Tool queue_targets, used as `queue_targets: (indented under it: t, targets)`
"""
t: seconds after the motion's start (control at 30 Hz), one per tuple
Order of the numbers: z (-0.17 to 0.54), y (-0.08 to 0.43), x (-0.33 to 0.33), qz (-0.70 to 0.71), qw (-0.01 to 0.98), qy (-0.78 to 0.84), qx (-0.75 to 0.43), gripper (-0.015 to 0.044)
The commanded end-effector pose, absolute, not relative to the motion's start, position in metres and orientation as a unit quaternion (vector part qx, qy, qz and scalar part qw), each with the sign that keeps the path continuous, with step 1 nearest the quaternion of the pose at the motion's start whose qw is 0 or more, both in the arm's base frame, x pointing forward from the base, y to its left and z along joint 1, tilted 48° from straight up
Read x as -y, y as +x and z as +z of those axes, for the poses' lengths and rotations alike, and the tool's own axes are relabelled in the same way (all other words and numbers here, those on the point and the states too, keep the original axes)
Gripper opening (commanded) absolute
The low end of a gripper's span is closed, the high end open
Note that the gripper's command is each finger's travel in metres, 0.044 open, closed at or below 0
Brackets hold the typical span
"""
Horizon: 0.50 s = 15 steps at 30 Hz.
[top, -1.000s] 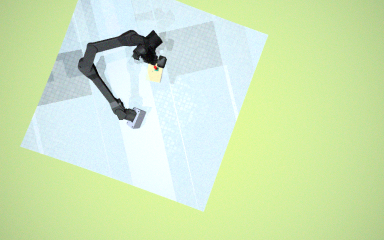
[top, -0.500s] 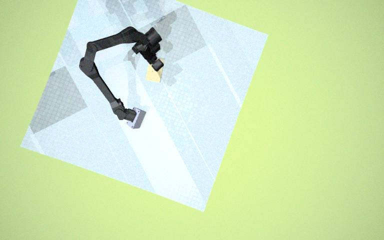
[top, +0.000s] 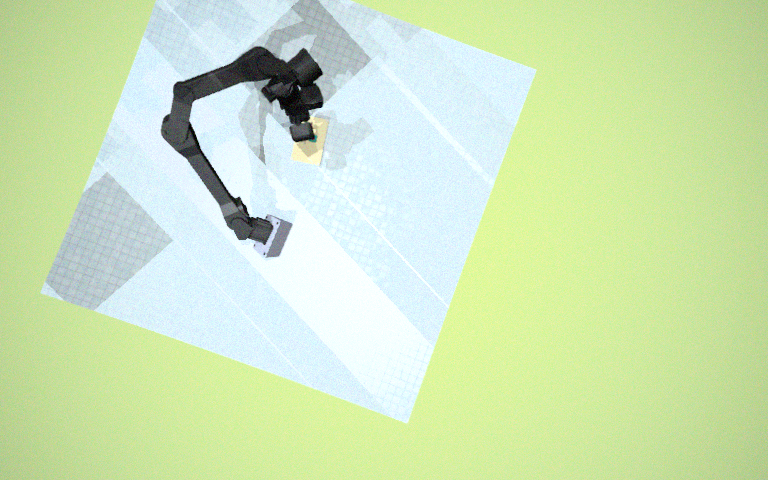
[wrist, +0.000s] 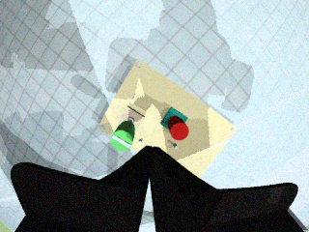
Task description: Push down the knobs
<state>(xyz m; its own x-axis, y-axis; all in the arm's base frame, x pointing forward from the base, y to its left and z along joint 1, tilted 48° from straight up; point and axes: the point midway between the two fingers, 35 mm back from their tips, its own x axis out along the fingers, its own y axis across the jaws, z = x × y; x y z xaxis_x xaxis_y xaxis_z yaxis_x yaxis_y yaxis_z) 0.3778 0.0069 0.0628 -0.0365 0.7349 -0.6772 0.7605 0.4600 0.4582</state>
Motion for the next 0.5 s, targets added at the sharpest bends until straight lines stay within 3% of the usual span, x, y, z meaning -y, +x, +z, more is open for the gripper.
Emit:
queue_targets:
  t: [0.0, 0.47]
  targets:
    - [0.0633, 0.3792, -0.0064, -0.056, 0.429, 0.543, -0.72, 0.0]
    - [0.0726, 0.3847, -0.0068, -0.229, 0.283, 0.627, -0.689, 0.0]
